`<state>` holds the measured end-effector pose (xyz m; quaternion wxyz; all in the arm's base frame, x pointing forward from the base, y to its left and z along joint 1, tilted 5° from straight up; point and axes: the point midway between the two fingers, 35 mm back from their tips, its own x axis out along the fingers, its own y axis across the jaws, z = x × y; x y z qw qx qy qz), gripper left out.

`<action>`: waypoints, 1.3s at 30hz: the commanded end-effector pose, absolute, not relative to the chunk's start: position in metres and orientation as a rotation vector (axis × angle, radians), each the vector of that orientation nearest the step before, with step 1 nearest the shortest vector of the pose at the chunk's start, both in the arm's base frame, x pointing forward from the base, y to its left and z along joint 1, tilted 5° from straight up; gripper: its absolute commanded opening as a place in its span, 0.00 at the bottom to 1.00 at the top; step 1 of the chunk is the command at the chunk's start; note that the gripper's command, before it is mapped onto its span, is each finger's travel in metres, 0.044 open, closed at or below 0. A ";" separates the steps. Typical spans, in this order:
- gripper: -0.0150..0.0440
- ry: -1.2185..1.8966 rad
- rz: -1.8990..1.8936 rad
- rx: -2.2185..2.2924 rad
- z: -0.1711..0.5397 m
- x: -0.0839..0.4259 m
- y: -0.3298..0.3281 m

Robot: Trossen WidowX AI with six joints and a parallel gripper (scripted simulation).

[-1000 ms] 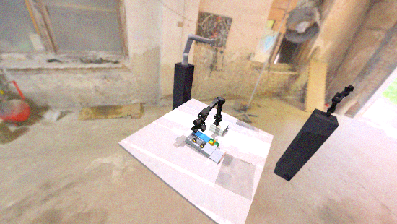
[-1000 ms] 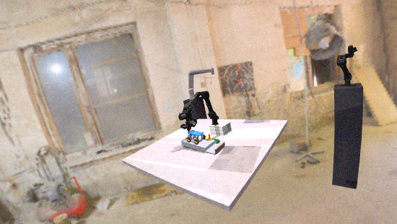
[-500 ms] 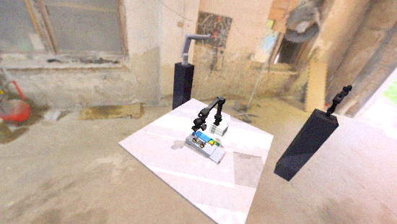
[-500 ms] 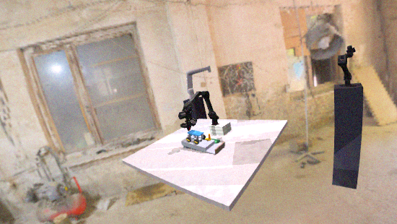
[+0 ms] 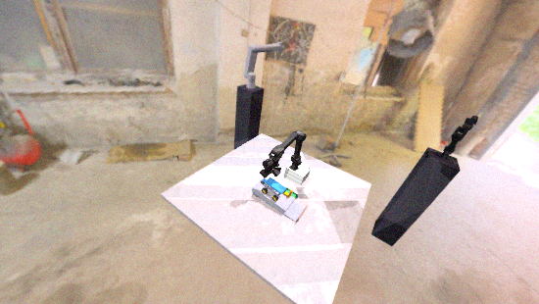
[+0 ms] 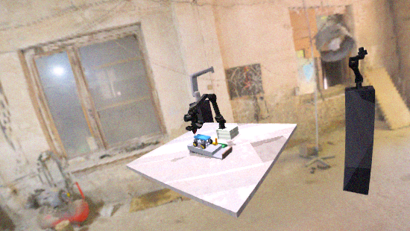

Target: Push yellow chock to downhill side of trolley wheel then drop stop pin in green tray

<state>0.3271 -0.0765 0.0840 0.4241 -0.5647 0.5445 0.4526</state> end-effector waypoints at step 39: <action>0.25 1.371 1.133 -1.417 0.086 0.263 -0.110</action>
